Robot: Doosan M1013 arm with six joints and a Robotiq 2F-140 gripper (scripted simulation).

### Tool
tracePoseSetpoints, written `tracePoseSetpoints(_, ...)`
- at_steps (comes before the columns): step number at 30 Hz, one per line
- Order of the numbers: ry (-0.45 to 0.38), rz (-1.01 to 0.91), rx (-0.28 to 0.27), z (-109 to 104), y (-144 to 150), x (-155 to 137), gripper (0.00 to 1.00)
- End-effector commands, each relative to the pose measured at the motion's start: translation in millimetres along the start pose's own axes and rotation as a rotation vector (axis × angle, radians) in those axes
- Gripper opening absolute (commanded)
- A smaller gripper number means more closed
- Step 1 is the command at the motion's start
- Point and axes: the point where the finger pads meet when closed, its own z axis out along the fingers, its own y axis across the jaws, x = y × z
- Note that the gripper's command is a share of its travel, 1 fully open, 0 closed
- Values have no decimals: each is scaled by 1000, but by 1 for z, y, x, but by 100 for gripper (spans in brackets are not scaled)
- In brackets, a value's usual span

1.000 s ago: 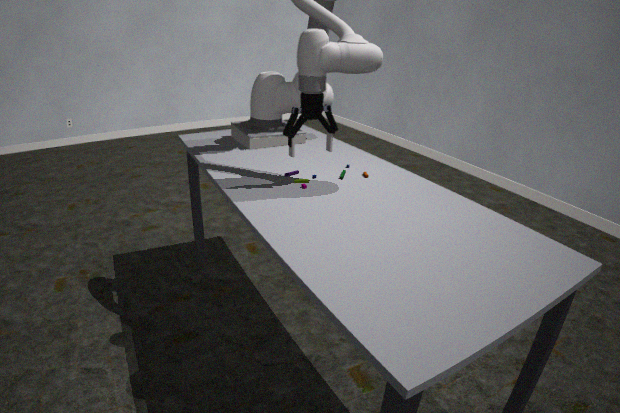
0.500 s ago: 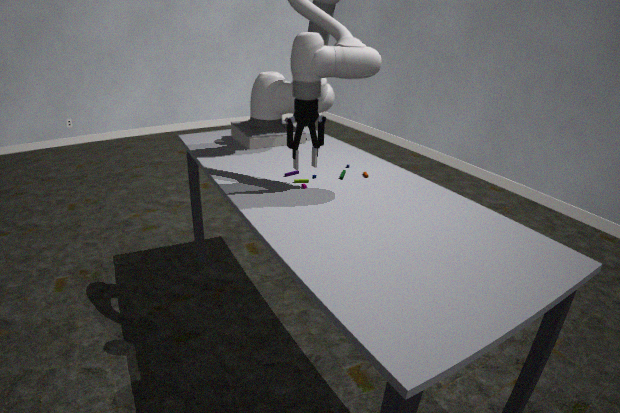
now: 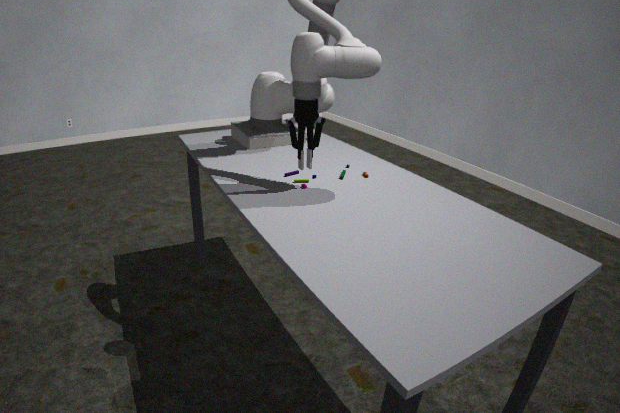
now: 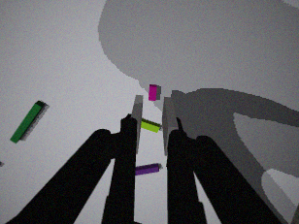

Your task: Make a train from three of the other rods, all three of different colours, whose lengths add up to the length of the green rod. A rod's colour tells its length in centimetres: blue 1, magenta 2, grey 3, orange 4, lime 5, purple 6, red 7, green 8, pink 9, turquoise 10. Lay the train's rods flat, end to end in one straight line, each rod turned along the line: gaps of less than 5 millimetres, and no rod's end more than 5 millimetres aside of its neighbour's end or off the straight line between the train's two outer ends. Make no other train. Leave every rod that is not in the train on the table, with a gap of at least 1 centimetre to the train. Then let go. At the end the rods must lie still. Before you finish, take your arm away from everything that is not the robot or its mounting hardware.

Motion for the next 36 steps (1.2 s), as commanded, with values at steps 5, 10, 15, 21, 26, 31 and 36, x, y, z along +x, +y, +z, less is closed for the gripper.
tracePoseSetpoints(5,0,0,0,0,0,0,15)
tracePoseSetpoints(10,0,0,0,0,0,0,15)
tracePoseSetpoints(15,0,0,0,1,0,0,15)
tracePoseSetpoints(21,0,0,0,2,0,0,15)
tracePoseSetpoints(26,0,0,0,6,0,0,15)
tracePoseSetpoints(31,0,0,0,13,0,0,15)
tracePoseSetpoints(36,0,0,0,17,0,0,15)
